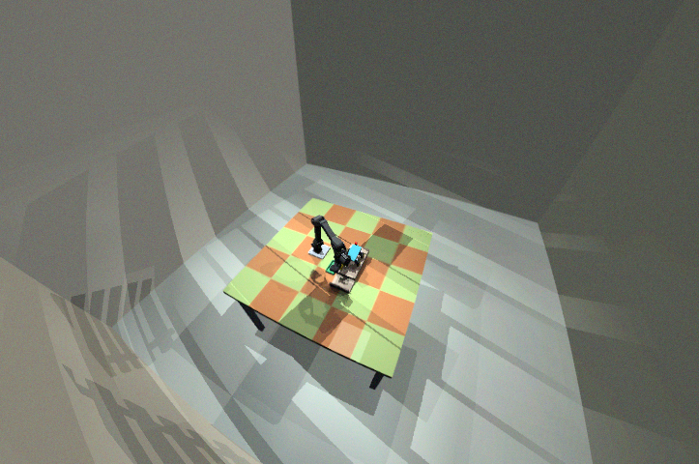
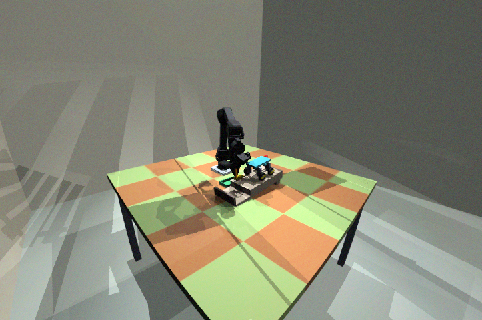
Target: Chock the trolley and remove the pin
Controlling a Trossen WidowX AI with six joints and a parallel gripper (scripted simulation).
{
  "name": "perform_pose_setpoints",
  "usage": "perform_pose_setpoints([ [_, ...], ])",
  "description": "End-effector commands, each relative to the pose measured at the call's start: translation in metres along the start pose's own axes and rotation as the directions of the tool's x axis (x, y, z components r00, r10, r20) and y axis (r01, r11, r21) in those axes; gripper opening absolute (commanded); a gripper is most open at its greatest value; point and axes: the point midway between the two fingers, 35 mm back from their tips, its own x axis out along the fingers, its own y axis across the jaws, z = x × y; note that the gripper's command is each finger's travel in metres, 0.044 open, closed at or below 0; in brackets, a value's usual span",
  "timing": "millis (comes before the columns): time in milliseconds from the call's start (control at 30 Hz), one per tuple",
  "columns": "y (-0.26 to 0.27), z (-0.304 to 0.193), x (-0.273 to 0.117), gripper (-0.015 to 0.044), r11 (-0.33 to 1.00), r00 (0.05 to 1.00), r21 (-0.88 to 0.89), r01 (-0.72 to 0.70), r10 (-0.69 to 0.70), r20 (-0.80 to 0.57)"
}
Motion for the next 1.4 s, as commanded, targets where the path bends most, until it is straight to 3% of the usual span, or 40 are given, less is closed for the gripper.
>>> perform_pose_setpoints([
  [0,0.005,0.000,0.000,0.0000,1.000,1.000,0.003,-0.005,0.005,0.006],
  [1167,0.019,-0.001,0.000,0.0000,1.000,1.000,0.001,0.002,-0.002,0.002],
  [1367,0.019,-0.001,0.000,0.0157,1.000,1.000,0.001,0.002,-0.002,0.002],
])
